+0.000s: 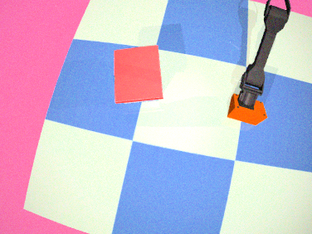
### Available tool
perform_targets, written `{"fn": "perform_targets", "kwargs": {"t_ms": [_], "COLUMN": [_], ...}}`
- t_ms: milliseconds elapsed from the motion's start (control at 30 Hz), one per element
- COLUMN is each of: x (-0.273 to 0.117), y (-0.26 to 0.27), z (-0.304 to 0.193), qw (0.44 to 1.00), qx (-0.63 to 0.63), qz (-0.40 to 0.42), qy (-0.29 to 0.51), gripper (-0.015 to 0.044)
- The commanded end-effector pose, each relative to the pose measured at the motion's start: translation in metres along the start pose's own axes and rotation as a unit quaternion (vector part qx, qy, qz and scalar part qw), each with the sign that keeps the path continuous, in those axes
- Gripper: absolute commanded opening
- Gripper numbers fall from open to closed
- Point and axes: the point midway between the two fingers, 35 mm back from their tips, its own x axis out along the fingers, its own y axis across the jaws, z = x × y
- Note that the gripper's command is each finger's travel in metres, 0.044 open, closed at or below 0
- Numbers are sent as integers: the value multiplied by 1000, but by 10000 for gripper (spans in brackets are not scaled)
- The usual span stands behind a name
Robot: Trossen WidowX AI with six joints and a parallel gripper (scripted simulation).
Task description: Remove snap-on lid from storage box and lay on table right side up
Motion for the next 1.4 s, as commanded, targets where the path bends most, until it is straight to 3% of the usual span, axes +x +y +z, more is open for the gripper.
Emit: {"fn": "perform_targets", "kwargs": {"t_ms": [0, 200, 400, 567, 767, 967, 1067, 1300, 1367], "x": [2, 53, 95, 132, 149, 143, 136, 79, 73], "y": [0, -23, -63, -128, -199, -301, -326, -428, -435], "z": [1, 41, 78, 121, 158, 204, 215, 264, 267], "qw": [1000, 999, 994, 979, 949, 872, 844, 660, 640], "qx": [-1, -50, -102, -181, -270, -416, -457, -654, -670], "qz": [0, -9, -30, -75, -133, -227, -252, -357, -364], "qy": [0, -2, -26, -64, -98, -124, -126, -98, -94], "gripper": [374, 235, 235, 235, 235, 235, 235, 235, 235]}}
